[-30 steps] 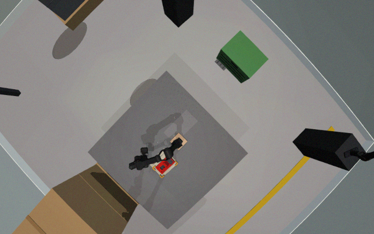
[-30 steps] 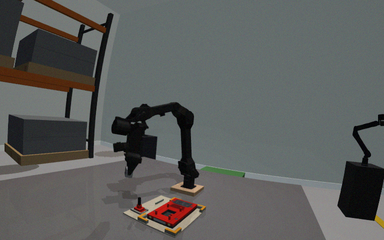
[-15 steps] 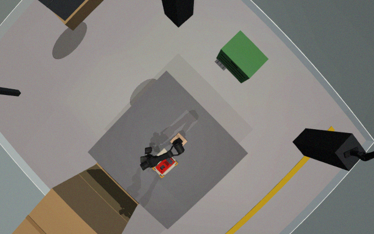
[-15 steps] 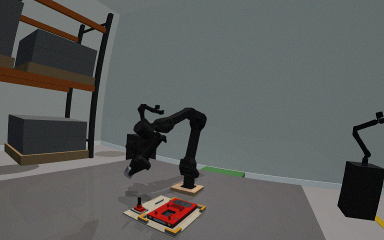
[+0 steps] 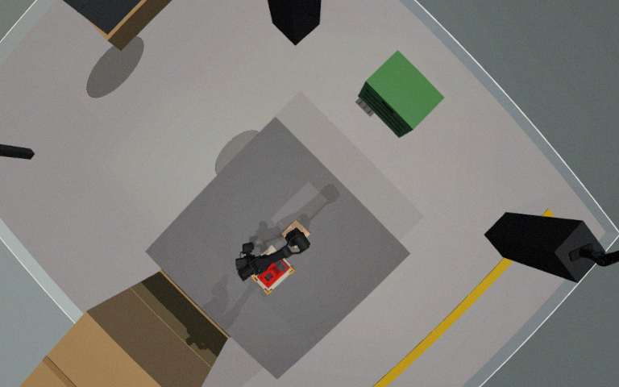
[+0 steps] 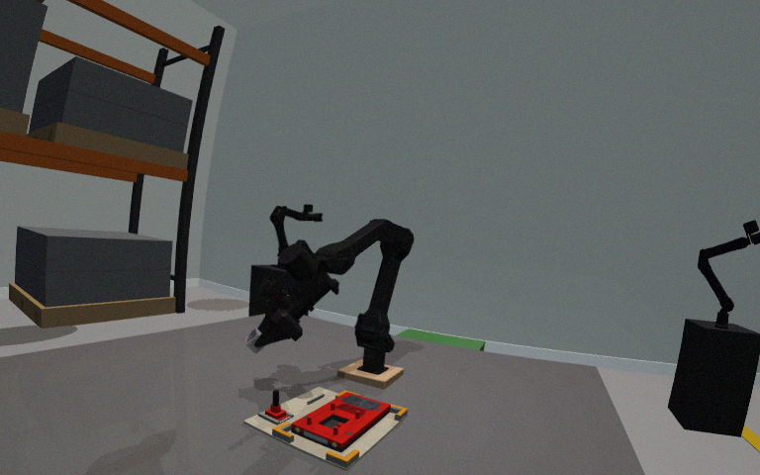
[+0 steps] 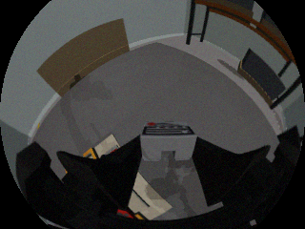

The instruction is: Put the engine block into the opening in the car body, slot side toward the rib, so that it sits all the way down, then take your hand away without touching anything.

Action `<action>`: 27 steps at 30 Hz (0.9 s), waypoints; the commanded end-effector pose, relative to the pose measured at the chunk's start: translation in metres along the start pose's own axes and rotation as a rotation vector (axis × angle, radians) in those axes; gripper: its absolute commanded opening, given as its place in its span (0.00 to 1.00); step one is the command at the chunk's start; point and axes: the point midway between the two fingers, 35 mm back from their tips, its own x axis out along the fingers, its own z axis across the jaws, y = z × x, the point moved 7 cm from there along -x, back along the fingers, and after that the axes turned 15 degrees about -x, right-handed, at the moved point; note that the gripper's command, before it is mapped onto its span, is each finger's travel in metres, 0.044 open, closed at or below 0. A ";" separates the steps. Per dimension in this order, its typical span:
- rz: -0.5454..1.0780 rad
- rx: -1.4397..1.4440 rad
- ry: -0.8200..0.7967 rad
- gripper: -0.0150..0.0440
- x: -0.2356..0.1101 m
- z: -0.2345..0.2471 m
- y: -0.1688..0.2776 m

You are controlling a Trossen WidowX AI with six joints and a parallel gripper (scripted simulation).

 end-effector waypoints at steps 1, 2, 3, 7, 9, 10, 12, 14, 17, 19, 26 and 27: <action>-0.061 -0.004 0.020 0.25 0.003 0.003 0.011; -0.086 -0.003 0.026 0.25 0.006 0.004 0.016; -0.102 -0.003 0.031 0.25 0.007 0.005 0.019; -0.107 -0.003 0.032 0.25 0.012 0.006 0.024; -0.107 -0.003 0.032 0.25 0.015 0.007 0.028; -0.107 -0.003 0.032 0.25 0.016 0.007 0.028; -0.107 -0.003 0.032 0.25 0.018 0.008 0.030; -0.107 -0.003 0.032 0.25 0.020 0.008 0.032; -0.107 -0.003 0.032 0.25 0.024 0.009 0.035; -0.107 -0.003 0.032 0.25 0.025 0.010 0.037; -0.107 -0.003 0.032 0.25 0.034 0.011 0.044; -0.107 -0.003 0.032 0.25 0.035 0.012 0.045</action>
